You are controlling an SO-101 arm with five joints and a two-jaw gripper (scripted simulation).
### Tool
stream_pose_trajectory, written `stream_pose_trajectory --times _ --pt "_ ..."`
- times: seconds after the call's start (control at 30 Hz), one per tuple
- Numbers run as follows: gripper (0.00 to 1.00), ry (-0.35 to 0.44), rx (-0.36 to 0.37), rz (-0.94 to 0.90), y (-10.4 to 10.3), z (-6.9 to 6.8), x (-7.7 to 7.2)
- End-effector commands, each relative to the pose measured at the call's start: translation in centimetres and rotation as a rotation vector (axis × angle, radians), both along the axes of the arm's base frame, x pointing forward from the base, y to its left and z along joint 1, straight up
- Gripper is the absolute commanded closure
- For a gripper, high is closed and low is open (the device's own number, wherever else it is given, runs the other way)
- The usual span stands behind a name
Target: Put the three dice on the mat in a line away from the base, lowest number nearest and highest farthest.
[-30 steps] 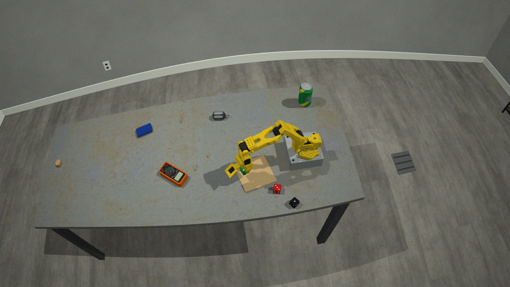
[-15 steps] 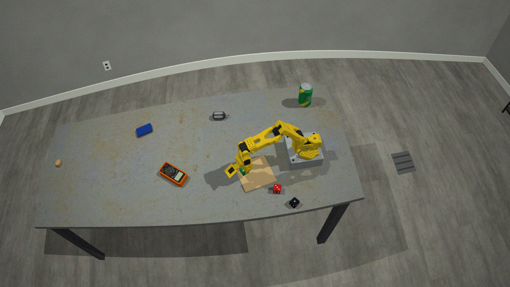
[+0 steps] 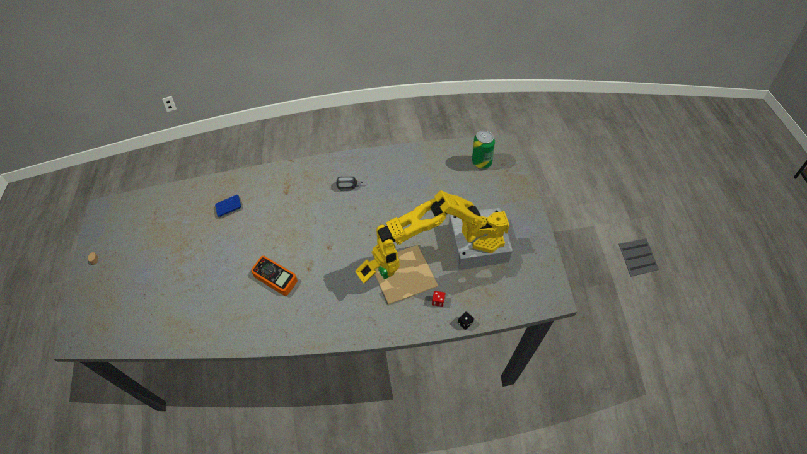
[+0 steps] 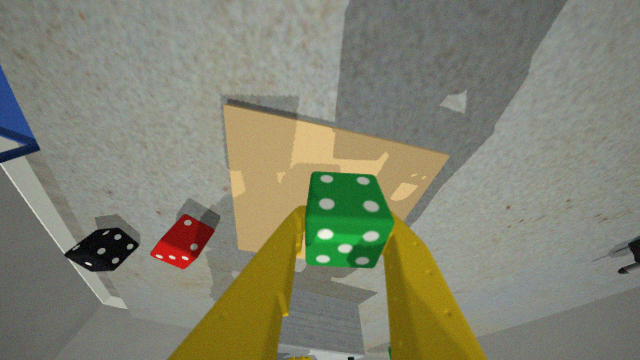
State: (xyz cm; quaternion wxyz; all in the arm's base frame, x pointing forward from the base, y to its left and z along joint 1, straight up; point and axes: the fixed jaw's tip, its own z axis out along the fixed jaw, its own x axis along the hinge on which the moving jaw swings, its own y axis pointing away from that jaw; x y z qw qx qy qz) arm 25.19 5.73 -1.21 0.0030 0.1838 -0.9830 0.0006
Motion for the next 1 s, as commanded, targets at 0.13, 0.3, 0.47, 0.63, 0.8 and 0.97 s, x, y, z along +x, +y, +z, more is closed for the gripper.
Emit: stream_pose_trajectory --times 0.13,0.3,0.47,0.63,0.8,0.97 --pt "1.0 0.026 -0.004 0.001 0.1 -1.1 -0.5" --pt "1.0 0.026 -0.004 0.001 0.1 -1.2 -0.5" --pt "1.0 0.026 -0.004 0.001 0.1 -1.2 -0.5" --pt "1.0 0.026 -0.004 0.001 0.1 -1.5 -0.5" --pt "1.0 0.026 -0.004 0.001 0.1 -1.8 -0.5" --pt "1.0 0.026 -0.004 0.001 0.1 -1.8 -0.5"
